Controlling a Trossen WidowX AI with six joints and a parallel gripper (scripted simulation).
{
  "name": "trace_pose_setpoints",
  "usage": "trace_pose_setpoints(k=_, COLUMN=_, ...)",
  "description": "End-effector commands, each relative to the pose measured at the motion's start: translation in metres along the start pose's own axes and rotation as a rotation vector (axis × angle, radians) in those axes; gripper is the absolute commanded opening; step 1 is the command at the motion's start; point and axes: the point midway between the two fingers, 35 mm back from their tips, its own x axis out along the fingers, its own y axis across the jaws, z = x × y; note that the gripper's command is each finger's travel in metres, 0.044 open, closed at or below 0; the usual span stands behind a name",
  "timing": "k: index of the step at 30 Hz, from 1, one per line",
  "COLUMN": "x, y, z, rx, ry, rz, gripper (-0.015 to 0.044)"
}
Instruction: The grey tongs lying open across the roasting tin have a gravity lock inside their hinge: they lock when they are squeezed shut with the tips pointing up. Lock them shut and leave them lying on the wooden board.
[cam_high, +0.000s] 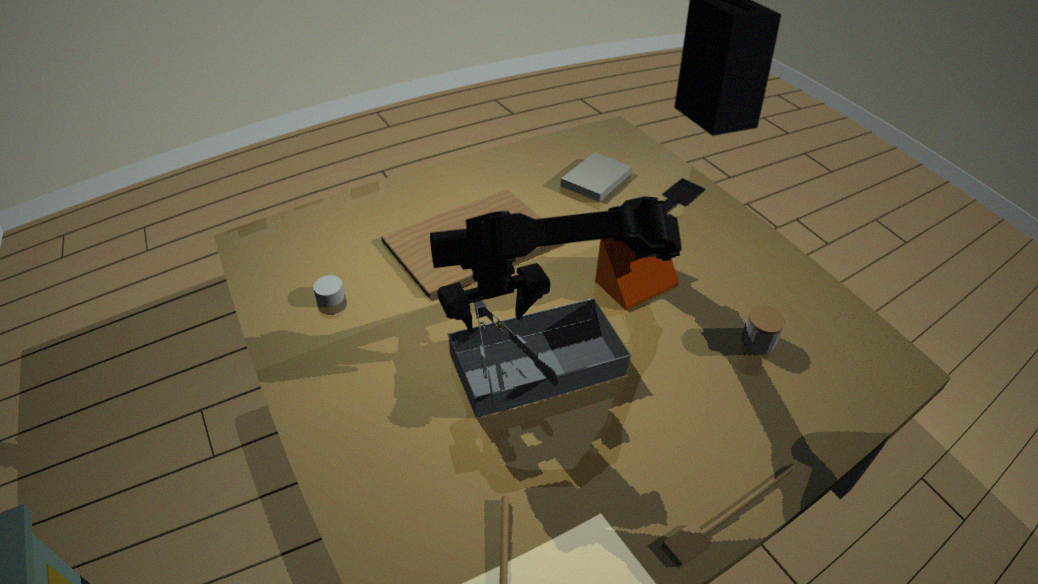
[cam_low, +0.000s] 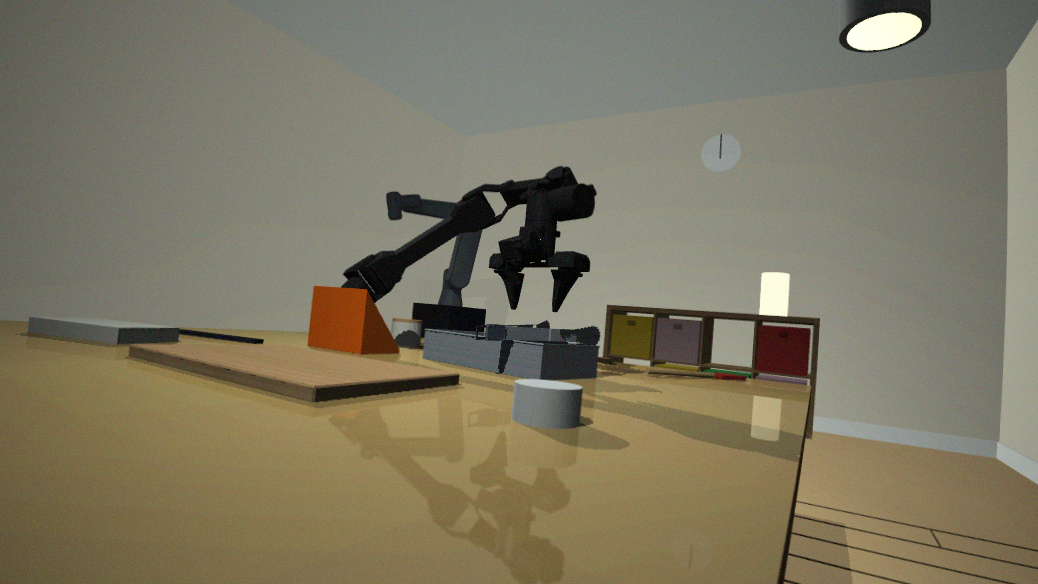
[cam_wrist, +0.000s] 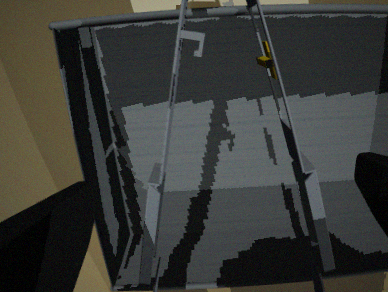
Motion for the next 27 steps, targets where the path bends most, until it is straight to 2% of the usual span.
trace_pose_setpoints(k=1, x=0.008, y=-0.001, z=0.001, rx=0.008, ry=0.003, rz=-0.007, gripper=0.044)
trace_pose_setpoints(k=27, x=0.05, y=-0.001, z=0.0, rx=0.008, ry=0.004, rz=-0.006, gripper=0.044)
